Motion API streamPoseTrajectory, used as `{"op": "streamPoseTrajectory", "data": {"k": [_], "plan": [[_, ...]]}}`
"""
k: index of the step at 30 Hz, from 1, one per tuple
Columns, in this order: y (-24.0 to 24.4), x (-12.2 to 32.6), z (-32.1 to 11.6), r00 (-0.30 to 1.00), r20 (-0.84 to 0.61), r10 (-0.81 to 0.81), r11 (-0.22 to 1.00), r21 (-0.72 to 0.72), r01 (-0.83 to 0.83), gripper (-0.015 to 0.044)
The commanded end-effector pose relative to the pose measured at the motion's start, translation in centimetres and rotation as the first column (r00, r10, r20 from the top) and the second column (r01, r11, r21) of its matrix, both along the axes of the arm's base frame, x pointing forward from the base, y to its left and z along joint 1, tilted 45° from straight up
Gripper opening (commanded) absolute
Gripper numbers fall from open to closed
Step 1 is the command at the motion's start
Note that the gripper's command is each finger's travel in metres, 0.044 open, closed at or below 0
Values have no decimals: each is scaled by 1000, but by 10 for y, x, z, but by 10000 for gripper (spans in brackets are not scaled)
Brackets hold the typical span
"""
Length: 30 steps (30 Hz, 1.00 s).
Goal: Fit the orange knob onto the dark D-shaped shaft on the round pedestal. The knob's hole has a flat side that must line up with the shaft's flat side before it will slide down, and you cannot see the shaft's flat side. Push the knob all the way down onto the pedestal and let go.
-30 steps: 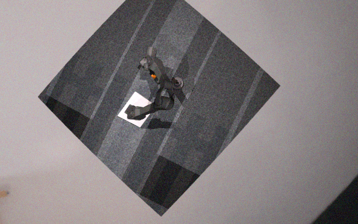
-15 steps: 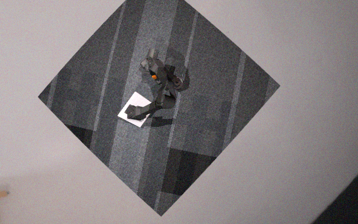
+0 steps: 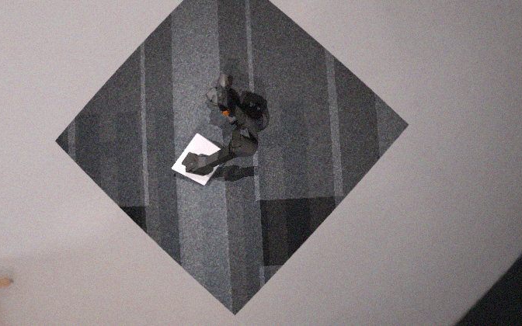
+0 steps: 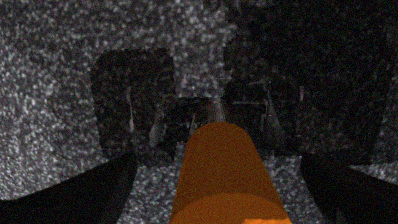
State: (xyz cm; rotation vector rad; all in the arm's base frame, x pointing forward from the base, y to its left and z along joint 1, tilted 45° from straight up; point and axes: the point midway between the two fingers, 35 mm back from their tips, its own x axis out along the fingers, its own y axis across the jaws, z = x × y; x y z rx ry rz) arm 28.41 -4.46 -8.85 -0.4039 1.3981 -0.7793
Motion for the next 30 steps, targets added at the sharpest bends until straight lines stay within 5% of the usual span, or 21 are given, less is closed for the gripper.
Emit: {"op": "streamPoseTrajectory", "data": {"k": [1, 10, 16, 21, 30], "plan": [[-3, -2, -2, 1000, -9, 5, 1000, -6, -5, 414], [-3, -2, -2, 1000, -9, 5, 1000, -6, -5, 177], [-3, -2, -2, 1000, -9, 5, 1000, -6, -5, 137], [10, 2, 8, 1000, -8, 6, 1000, -1, -6, 6], [55, 7, 51, 1000, -8, 8, 1000, 8, -8, 0]]}}
